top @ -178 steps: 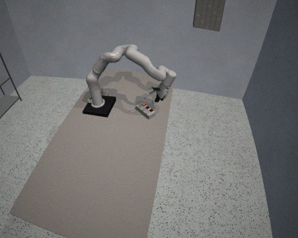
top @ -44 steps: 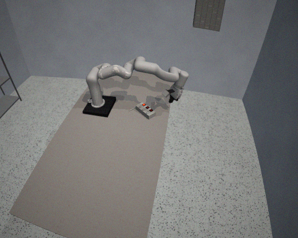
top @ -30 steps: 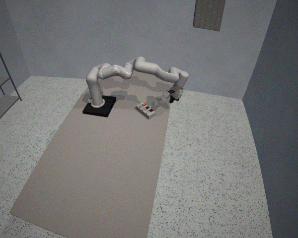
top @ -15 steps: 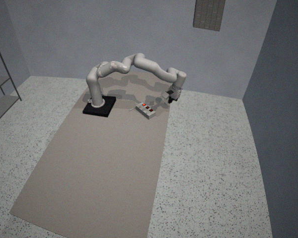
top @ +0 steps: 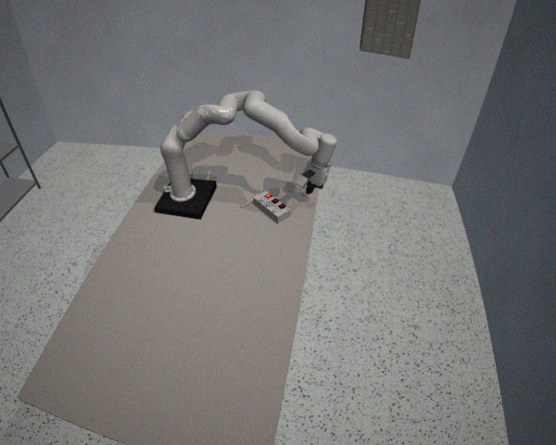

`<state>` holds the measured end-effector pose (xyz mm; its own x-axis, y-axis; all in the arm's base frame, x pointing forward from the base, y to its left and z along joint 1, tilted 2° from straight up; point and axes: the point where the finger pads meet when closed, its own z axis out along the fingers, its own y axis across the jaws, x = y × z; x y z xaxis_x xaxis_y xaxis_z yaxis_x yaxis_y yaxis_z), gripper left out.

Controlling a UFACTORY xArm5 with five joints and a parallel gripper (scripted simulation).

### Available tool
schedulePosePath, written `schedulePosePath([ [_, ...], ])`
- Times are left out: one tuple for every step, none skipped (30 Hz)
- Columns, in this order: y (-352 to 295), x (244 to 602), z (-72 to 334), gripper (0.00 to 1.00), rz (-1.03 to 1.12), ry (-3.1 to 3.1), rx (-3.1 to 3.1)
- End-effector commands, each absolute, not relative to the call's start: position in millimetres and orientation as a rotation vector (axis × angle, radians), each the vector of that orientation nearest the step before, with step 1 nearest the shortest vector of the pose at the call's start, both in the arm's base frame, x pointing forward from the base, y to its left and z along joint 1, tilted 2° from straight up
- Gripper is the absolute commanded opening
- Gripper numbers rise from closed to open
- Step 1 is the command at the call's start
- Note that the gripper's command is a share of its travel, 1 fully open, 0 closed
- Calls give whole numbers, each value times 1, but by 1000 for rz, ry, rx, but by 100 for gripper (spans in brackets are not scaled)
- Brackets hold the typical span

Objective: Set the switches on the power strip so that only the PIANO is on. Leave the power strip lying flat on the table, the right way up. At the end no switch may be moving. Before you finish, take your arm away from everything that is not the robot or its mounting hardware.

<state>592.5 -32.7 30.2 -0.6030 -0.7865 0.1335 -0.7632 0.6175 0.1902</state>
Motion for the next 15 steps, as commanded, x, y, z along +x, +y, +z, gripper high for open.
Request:
schedulePosePath([
  [-29, 573, 27, 0, -147, -2642, 1350],
  [-29, 573, 27, 0, -147, -2642, 1350],
  [-27, 563, 25, 0, -144, -2635, 1374],
  [-27, 563, 25, 0, -144, -2635, 1374],
  [-25, 553, 23, 0, -142, -2629, 1398],
  [-25, 553, 23, 0, -142, -2629, 1398],
  [-24, 543, 21, 0, -139, -2623, 1420],
  [-24, 543, 21, 0, -139, -2623, 1420],
  [-23, 533, 19, 0, -137, -2617, 1441],
  [-23, 533, 19, 0, -137, -2617, 1441],
  [-21, 524, 17, 0, -135, -2612, 1460],
  [-21, 524, 17, 0, -135, -2612, 1460],
  [-21, 524, 17, 0, -135, -2612, 1460],
  [-20, 514, 15, 0, -133, -2606, 1478],
  [-19, 505, 14, 0, -130, -2601, 1495],
])
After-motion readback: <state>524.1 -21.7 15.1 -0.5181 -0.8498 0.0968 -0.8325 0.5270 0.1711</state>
